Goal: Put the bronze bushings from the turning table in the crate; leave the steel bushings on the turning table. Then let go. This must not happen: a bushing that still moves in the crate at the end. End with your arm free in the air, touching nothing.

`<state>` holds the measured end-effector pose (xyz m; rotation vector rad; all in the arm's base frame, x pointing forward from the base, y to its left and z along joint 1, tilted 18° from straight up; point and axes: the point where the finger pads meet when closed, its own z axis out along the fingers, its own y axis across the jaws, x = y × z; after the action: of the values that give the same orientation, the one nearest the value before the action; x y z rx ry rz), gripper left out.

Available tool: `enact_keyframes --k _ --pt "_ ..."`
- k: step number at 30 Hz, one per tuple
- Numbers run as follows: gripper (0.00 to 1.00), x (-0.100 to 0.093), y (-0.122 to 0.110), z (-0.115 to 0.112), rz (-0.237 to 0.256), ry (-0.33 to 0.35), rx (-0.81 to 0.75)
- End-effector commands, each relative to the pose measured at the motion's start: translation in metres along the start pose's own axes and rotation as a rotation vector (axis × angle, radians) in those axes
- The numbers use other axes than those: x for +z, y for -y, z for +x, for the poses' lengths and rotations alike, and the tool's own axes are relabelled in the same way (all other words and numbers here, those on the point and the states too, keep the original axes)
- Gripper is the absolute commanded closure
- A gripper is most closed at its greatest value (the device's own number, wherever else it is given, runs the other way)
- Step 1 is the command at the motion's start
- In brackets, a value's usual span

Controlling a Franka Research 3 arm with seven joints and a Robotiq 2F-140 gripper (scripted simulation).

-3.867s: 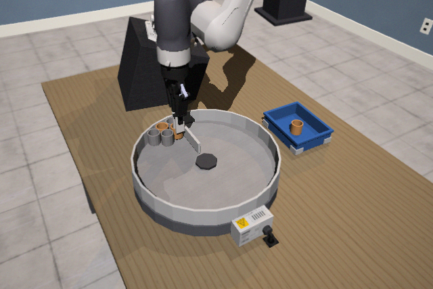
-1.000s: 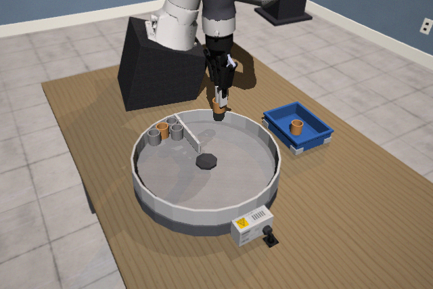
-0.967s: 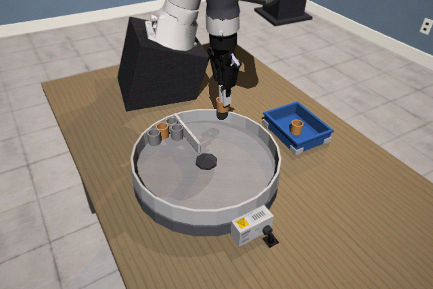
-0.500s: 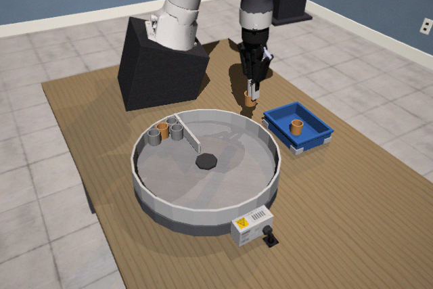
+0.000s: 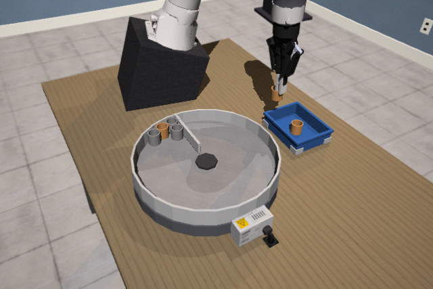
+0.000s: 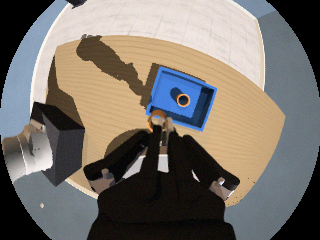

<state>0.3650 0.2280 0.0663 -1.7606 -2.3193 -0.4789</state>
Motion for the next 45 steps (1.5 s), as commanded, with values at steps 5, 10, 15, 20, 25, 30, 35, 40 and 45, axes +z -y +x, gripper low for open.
enact_keyframes --k 5,10,15,20,25,30,35,40,45 --pt "1.00 0.003 -0.014 0.037 0.030 0.048 0.157" --pt "1.00 0.004 -0.017 0.047 0.030 0.048 0.157" --pt "1.00 0.004 -0.019 0.053 0.030 0.048 0.157" --pt "1.00 0.004 -0.019 0.053 0.030 0.048 0.157" --pt "1.00 0.004 -0.019 0.053 0.030 0.048 0.157" --pt "1.00 0.004 -0.019 0.053 0.030 0.048 0.157" --pt "1.00 0.004 -0.019 0.053 0.030 0.048 0.157" --pt "1.00 0.004 -0.019 0.053 0.030 0.048 0.157" --pt "1.00 0.004 -0.019 0.053 0.030 0.048 0.157"
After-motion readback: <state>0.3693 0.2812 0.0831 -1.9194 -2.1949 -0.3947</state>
